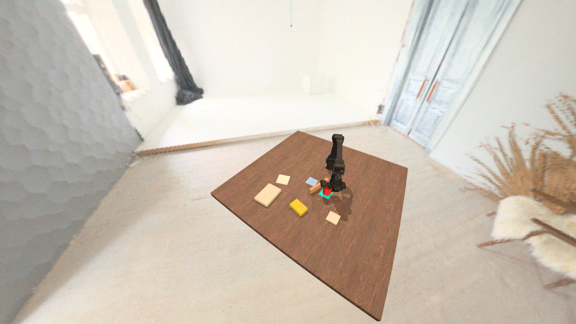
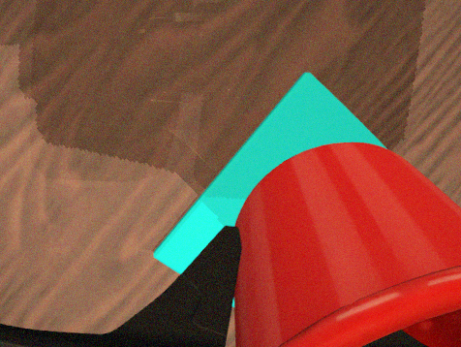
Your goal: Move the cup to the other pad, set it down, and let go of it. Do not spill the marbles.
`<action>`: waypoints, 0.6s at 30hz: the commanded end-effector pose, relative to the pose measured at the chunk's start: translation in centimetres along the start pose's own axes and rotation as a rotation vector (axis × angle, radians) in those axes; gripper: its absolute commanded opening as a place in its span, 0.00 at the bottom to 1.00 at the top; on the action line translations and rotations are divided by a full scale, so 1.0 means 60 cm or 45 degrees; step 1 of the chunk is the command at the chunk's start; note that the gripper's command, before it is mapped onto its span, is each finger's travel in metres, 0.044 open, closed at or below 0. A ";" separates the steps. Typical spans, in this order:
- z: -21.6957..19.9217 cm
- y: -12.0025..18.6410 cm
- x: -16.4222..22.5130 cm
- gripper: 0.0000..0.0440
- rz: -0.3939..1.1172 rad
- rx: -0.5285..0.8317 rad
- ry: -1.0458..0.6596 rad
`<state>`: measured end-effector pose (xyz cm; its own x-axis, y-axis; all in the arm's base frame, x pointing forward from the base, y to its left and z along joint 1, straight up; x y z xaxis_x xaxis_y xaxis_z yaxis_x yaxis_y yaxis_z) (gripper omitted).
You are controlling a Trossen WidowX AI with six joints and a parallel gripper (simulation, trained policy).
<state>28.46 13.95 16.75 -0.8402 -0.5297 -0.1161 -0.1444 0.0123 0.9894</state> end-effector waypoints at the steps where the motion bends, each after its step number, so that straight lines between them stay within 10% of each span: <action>1: 0.001 -0.013 0.005 0.08 0.012 0.010 -0.011; 18: -0.007 0.026 0.016 0.35 -0.126 -0.045 -0.039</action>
<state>28.07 13.31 18.07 -0.8392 -0.4999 -0.2139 -0.2150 -0.0564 0.9750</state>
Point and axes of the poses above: the point midway between the two fingers, 35 mm back from their tips, its own y axis back along the fingers, its own z axis across the jaws, x = y × z, the point moved 10 cm from there along y, back along the fingers, and after that the axes turned 1 degree about -y, right-handed, at the moved point
